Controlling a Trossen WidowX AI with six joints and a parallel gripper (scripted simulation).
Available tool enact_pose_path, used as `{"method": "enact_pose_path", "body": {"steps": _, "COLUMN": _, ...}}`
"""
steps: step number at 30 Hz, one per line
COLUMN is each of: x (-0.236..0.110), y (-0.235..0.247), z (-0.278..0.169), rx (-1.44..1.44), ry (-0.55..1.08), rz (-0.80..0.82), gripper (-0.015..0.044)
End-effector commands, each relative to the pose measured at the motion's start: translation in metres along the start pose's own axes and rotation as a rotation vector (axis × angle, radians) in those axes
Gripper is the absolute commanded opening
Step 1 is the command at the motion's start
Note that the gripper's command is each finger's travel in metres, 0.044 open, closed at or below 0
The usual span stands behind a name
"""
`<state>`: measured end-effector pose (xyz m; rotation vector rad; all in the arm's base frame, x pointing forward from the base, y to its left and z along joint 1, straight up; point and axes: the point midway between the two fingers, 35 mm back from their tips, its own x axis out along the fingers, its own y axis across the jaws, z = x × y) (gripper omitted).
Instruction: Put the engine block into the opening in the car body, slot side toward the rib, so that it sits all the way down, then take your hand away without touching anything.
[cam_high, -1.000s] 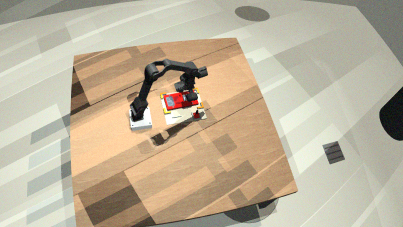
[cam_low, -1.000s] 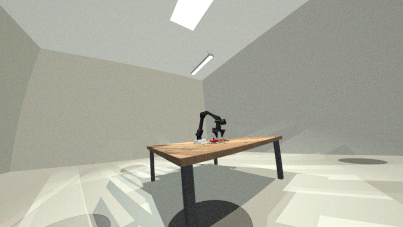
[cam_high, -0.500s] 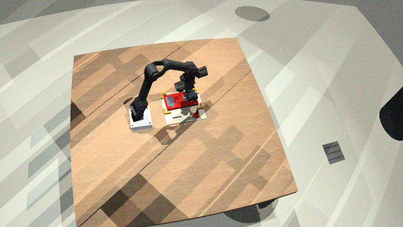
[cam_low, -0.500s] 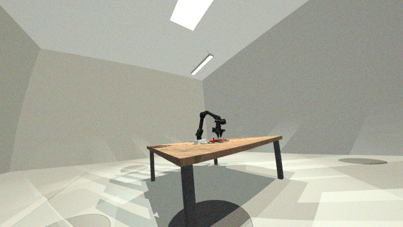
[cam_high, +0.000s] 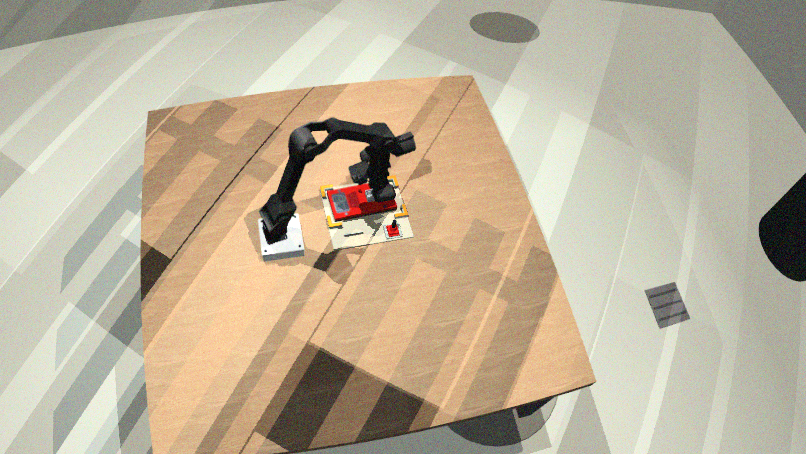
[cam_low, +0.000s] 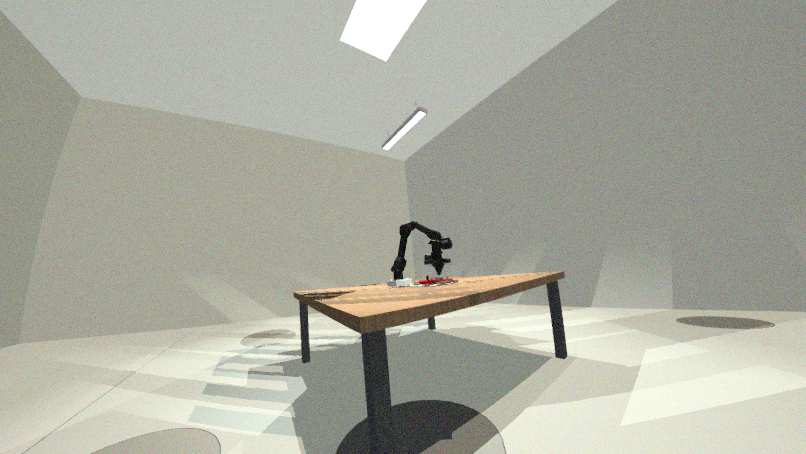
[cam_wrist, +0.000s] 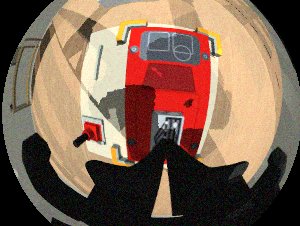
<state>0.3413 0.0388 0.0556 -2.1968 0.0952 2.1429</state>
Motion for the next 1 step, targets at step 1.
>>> {"method": "enact_pose_path", "body": {"steps": 1, "x": -0.0006, "y": -0.0002, "z": 0.0001, "rx": 0.001, "ry": 0.0, "rz": -0.002, "gripper": 0.0}}
